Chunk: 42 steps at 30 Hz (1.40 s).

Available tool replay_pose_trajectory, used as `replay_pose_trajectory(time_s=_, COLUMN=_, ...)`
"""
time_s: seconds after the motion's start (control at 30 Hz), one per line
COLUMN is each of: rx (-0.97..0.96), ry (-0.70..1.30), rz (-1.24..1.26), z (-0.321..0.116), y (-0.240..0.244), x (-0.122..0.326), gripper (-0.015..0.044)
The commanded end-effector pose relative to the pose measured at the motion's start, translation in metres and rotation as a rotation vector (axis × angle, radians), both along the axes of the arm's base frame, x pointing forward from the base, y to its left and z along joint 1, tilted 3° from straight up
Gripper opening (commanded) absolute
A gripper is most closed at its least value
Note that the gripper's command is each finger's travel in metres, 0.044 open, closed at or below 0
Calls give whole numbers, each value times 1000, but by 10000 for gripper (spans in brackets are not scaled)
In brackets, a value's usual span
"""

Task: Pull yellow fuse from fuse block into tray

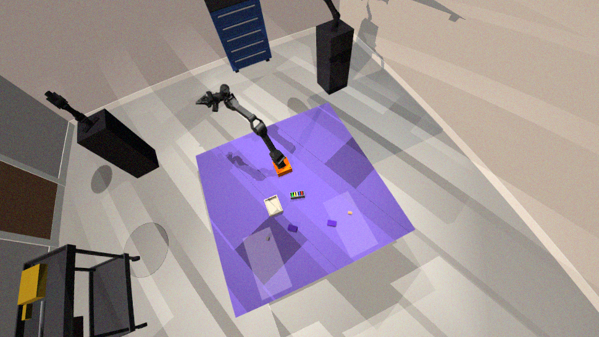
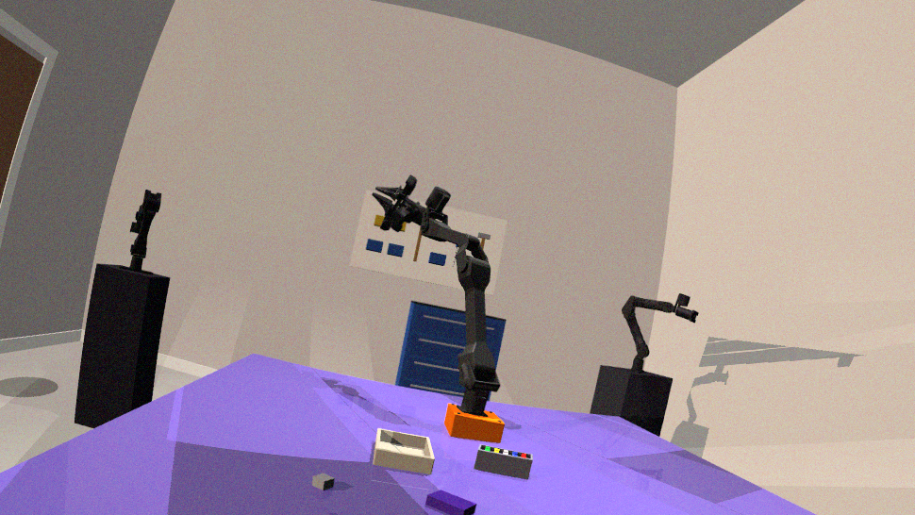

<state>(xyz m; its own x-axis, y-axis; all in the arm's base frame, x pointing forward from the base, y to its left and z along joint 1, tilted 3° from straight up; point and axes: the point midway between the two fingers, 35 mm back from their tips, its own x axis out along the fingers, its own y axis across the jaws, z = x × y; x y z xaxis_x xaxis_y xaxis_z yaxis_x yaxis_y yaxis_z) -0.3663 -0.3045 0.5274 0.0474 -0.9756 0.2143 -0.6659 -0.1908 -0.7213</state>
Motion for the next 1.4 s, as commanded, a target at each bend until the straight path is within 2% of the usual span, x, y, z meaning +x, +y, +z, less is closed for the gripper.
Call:
replay_pose_trajectory(time_s=0.0, rx=1, ry=-9, rz=5, z=-1, y=-2, x=1, gripper=68)
replay_pose_trajectory(time_s=0.3, rx=94, ry=-432, rz=220, z=-36, y=-104, x=79, gripper=63)
replay_pose_trajectory(time_s=0.5, rx=235, ry=-736, rz=348, z=-69, y=-162, x=155, gripper=63)
replay_pose_trajectory(time_s=0.7, rx=421, ry=-1008, rz=431, z=-107, y=-199, x=241, gripper=63)
replay_pose_trajectory(time_s=0.97, rx=734, ry=-1329, rz=456, z=-165, y=-212, x=363, gripper=63)
replay_pose_trajectory(time_s=1.07, rx=801, ry=-1293, rz=469, z=-180, y=-205, x=396, gripper=63)
replay_pose_trajectory(time_s=1.37, rx=1135, ry=-1471, rz=385, z=-236, y=-169, x=516, gripper=63)
